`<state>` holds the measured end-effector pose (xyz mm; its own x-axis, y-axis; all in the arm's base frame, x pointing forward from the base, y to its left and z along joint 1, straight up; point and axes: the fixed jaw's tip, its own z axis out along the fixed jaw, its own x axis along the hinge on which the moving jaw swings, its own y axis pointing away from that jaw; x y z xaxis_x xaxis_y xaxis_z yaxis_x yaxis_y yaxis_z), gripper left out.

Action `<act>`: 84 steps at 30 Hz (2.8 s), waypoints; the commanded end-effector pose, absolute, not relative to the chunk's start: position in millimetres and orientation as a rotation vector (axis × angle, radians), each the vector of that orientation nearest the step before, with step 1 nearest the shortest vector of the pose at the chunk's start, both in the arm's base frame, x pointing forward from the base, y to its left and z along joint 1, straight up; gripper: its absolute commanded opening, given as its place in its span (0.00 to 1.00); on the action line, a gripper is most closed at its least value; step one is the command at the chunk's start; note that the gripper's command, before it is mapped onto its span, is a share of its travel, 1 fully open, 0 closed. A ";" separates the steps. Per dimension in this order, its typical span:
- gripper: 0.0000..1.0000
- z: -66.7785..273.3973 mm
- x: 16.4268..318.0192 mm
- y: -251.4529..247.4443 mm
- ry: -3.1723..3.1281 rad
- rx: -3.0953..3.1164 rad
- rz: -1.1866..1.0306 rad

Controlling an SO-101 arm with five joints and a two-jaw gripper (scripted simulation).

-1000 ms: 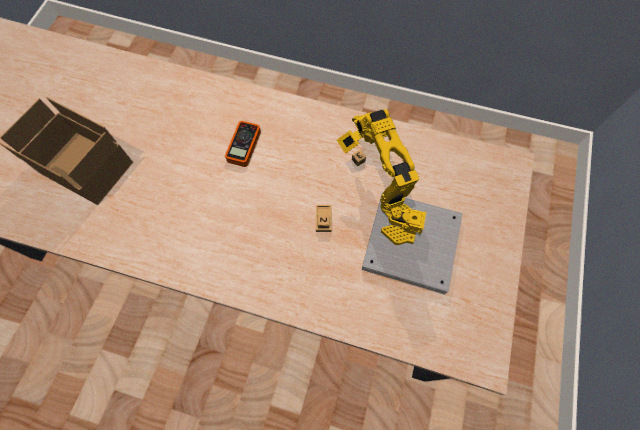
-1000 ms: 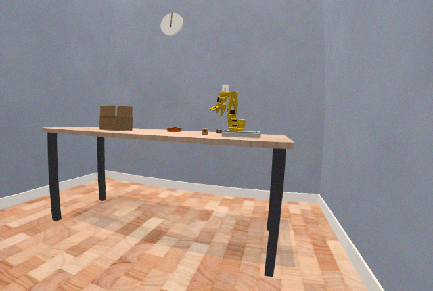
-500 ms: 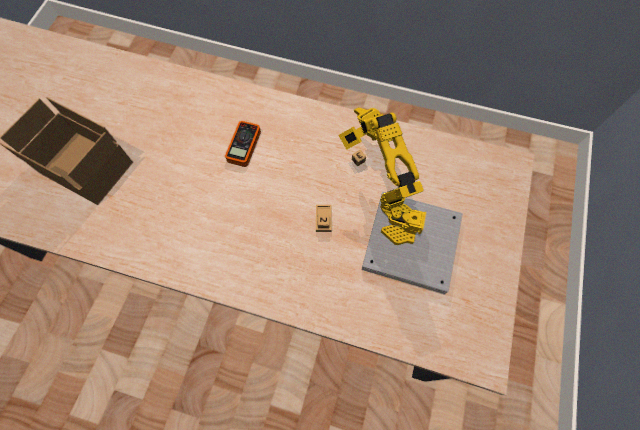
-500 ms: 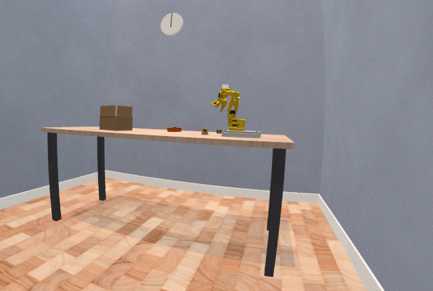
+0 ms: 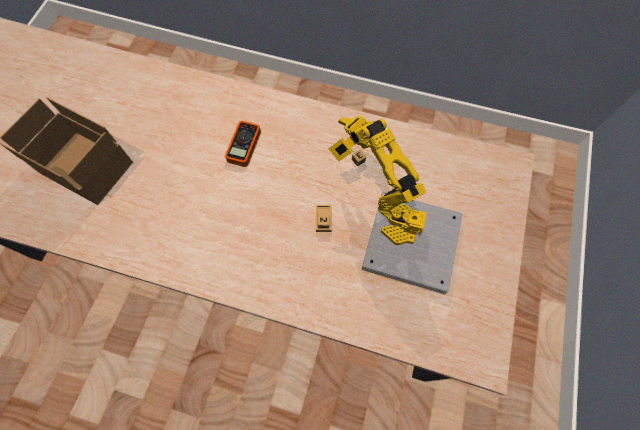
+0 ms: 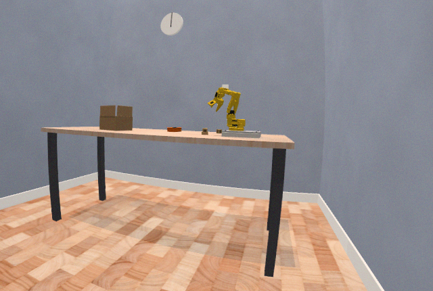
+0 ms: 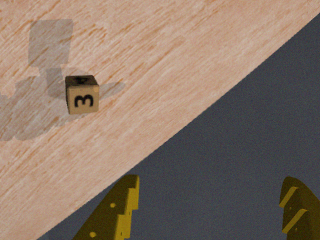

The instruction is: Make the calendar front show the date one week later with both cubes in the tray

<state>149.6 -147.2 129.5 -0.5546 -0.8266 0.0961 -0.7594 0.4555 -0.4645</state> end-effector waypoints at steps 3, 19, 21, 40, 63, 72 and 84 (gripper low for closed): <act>0.35 126.5 169.6 -116.8 2.416 -1.538 -0.678; 0.35 109.9 187.6 5.1 1.854 -2.027 -0.505; 0.35 108.2 185.2 16.2 1.796 -2.066 -0.486; 0.35 100.3 178.5 36.7 1.701 -2.158 -0.425; 0.35 33.9 154.3 31.6 1.942 -2.464 -0.006; 0.35 30.2 148.1 32.7 1.947 -2.489 0.024; 0.35 30.2 148.1 32.7 1.947 -2.489 0.024</act>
<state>151.5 32.0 34.0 0.2437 -0.9698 0.0013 -0.9698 -0.2437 0.0028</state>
